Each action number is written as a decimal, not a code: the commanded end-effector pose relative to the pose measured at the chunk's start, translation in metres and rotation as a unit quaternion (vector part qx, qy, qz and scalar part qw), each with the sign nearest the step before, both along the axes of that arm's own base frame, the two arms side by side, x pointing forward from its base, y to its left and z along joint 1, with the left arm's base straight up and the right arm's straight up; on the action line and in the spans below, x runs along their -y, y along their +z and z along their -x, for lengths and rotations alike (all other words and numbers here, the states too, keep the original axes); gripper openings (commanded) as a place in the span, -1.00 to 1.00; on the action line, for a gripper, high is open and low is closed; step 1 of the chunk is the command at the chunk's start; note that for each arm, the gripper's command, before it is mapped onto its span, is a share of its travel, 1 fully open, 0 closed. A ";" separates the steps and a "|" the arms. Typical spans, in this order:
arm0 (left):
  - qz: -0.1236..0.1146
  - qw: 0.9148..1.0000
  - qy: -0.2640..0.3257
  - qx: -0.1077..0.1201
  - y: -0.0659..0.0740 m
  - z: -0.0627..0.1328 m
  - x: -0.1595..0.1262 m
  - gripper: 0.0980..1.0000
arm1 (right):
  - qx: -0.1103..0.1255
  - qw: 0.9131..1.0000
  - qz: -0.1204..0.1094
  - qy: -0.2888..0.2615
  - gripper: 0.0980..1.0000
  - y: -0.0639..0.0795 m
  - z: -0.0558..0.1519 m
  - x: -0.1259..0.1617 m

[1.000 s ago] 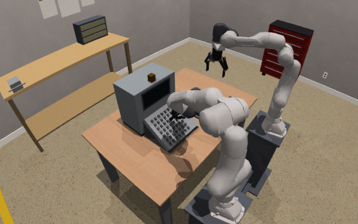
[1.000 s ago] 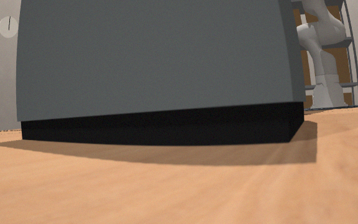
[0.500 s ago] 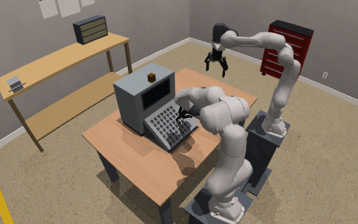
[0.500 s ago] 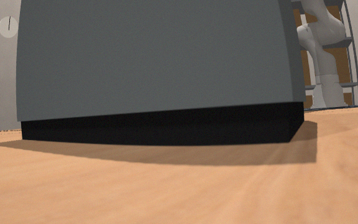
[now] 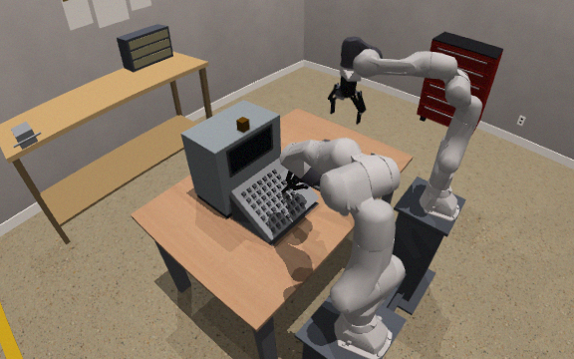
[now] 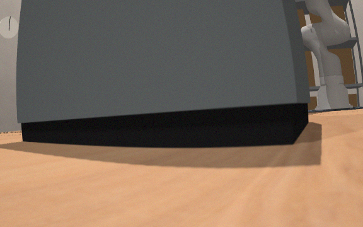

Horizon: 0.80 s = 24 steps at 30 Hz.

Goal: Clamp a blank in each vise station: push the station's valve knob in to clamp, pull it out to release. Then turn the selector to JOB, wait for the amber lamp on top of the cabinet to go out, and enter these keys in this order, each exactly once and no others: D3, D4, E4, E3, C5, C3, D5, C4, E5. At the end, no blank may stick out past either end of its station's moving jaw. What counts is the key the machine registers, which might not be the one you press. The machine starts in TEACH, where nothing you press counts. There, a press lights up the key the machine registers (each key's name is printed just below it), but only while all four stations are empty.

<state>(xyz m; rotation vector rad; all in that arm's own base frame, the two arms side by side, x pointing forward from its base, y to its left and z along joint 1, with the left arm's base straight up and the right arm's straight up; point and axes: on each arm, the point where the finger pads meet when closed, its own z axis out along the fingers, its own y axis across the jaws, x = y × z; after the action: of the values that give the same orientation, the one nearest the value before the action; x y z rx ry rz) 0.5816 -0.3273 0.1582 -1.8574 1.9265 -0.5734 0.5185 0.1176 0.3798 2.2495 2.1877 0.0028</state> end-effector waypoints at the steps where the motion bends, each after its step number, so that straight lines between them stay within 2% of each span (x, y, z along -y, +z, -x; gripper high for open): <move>1: 0.002 1.000 0.006 0.000 -0.001 -0.001 -0.001 -1.00 | 0.000 1.000 0.000 0.000 1.00 0.000 0.000 0.000; 10: 0.002 1.000 0.006 0.000 -0.009 -0.006 -0.001 -1.00 | 0.000 1.000 0.000 0.000 1.00 0.000 0.000 0.000; 24: 0.002 1.000 0.006 0.000 -0.009 -0.006 -0.001 -1.00 | 0.000 1.000 0.000 0.000 1.00 0.000 0.000 0.000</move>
<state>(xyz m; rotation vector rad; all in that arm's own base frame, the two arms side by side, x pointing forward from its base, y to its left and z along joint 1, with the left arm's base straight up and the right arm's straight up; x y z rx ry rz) 0.5867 -0.3257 0.1493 -1.8644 1.9182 -0.5684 0.5185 0.1176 0.3798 2.2495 2.1877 0.0028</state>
